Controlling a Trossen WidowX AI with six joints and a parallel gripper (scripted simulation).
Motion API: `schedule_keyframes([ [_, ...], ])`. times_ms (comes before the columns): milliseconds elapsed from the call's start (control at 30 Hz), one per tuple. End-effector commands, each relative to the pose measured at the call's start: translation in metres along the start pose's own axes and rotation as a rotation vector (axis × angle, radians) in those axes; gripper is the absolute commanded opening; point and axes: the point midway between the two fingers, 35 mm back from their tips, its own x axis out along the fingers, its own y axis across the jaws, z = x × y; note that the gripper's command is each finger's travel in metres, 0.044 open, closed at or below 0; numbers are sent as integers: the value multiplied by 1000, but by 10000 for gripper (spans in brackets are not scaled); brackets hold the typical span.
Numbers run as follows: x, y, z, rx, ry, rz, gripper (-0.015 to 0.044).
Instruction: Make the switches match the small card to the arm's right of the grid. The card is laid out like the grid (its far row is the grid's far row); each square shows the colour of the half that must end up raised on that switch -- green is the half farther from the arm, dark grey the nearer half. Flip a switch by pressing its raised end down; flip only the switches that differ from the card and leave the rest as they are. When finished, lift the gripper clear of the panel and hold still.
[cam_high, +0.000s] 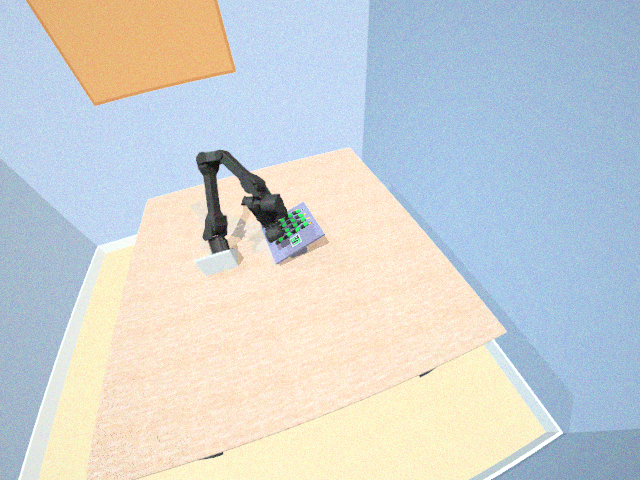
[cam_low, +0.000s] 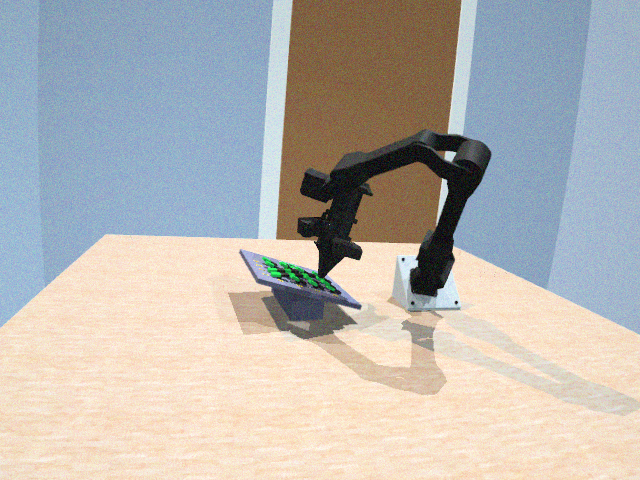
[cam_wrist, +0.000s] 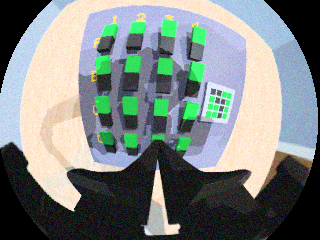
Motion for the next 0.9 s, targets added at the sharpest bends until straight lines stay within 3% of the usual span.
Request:
schedule_keyframes([
  [0, 1, 0, 0, 4, -2, 3, 0],
  [300, -1, 0, 0, 1, 0, 0, 0],
  [467, -60, -1, -3, 5, -24, 0, 0],
  [567, -63, -1, -3, 5, -26, 0, 0],
  [767, -71, 14, 46, 4, -27, 1, 0],
  [867, -71, 15, 48, 4, -27, 1, 0],
])
